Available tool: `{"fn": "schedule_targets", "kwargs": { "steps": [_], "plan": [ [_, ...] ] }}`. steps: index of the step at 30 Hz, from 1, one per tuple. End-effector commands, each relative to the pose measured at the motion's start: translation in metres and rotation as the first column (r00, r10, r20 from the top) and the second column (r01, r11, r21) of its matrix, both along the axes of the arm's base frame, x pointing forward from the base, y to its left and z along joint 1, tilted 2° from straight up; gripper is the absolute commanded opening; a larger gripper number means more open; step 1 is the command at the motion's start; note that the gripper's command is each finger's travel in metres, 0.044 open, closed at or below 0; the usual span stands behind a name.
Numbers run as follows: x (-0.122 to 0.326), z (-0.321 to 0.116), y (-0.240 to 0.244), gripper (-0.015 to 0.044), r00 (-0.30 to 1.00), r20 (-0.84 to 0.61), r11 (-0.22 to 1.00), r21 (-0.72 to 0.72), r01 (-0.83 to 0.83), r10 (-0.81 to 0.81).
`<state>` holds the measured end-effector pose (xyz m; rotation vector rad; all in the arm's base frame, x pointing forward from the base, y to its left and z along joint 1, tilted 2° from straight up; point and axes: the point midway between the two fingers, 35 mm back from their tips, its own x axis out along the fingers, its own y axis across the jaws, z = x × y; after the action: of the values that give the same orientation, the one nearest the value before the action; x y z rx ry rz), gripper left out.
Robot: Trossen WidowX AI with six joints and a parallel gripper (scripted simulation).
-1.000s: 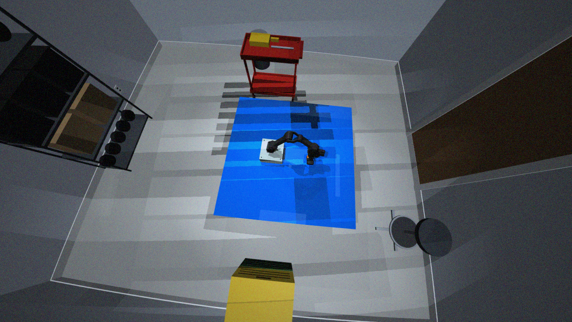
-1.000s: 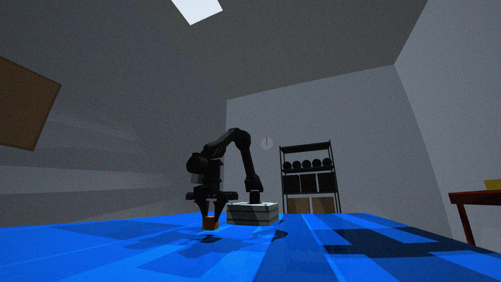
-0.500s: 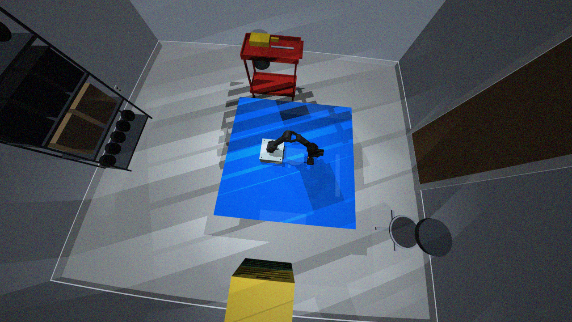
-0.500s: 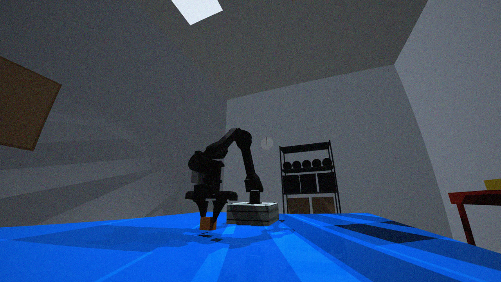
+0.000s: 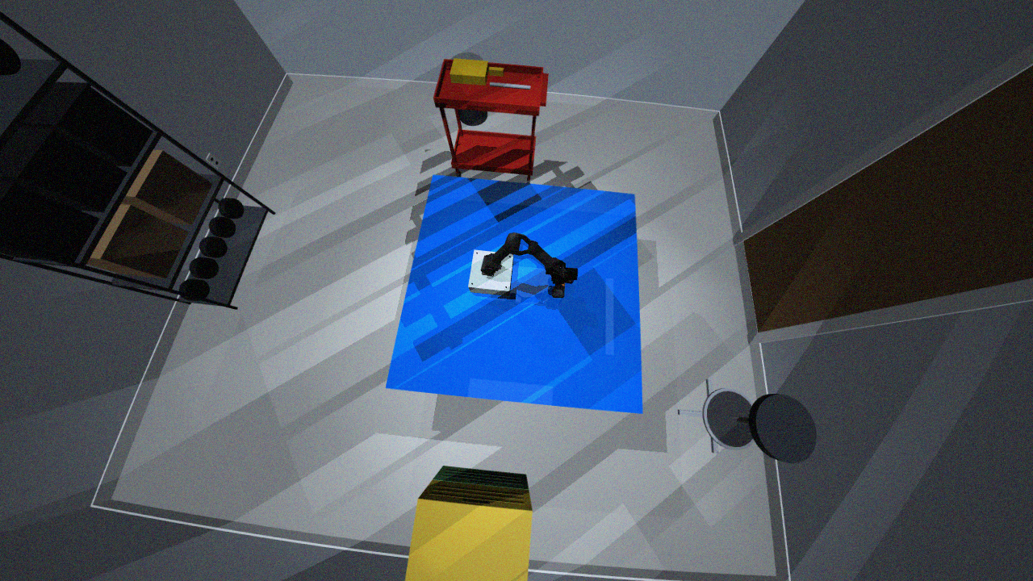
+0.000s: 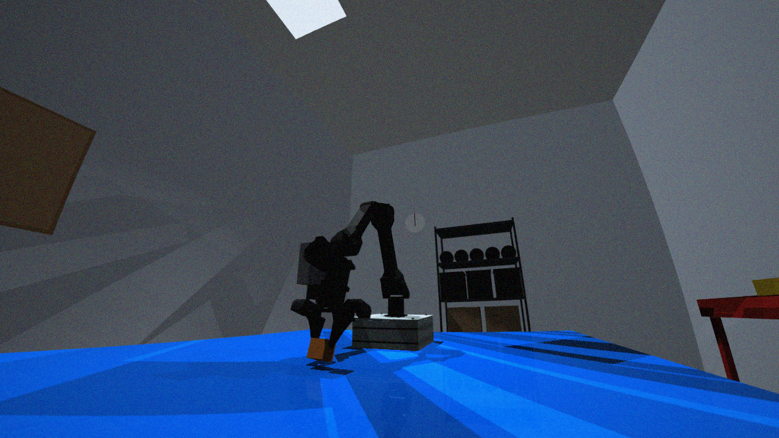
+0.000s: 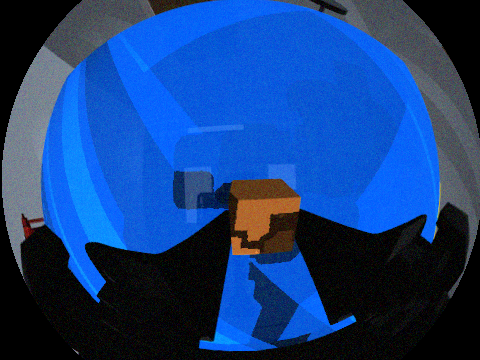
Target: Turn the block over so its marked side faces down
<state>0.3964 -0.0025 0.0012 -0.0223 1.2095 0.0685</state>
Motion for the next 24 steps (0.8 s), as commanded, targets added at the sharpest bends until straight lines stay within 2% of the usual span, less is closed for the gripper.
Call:
{"fn": "schedule_targets", "kwargs": {
  "steps": [1, 10, 18, 24],
  "plan": [
    [-0.002, 0.004, 0.001, 0.0, 0.997, 0.081, 1.0, 0.011, 0.002, -0.003],
    [-0.007, 0.006, 0.001, 0.0, 0.978, 0.209, 1.0, 0.018, 0.001, -0.005],
    [-0.008, 0.006, 0.001, 0.0, 0.975, 0.22, 1.0, 0.019, 0.001, -0.005],
    [0.0, -0.006, 0.001, 0.0, 0.956, 0.295, 1.0, 0.024, 0.003, -0.01]
  ]
}}
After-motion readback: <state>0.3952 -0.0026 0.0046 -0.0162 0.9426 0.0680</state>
